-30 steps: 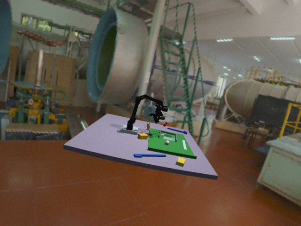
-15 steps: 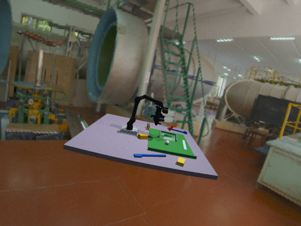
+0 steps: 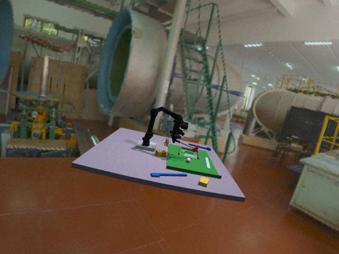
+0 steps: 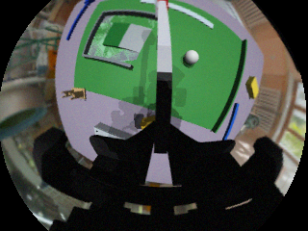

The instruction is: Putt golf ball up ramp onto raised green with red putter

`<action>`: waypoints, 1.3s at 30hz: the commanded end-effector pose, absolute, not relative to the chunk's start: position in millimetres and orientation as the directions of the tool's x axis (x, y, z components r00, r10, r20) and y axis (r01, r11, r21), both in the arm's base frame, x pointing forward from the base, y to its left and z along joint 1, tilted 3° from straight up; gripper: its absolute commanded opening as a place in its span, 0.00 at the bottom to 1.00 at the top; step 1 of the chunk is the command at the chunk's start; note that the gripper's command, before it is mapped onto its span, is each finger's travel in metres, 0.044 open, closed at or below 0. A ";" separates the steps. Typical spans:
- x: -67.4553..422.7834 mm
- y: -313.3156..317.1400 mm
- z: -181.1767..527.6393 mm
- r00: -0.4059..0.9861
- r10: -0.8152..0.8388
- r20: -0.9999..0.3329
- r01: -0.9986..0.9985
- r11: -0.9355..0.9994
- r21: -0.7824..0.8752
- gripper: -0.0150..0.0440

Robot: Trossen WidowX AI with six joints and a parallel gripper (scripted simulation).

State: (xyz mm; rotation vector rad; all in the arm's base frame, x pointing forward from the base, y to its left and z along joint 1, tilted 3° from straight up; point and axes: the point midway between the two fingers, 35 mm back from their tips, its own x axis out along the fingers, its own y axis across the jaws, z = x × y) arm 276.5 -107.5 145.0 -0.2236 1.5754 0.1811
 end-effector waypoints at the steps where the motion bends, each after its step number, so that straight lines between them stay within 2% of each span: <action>1: 266.6 -126.2 146.9 -0.005 -0.037 -0.999 -0.160 0.986 -0.035 0.25; 15: 226.1 -183.0 146.3 -0.025 -0.046 -0.999 0.147 0.988 -0.049 0.25; 39: 224.2 -185.4 102.5 -0.026 -0.046 -0.999 0.151 0.987 -0.049 0.25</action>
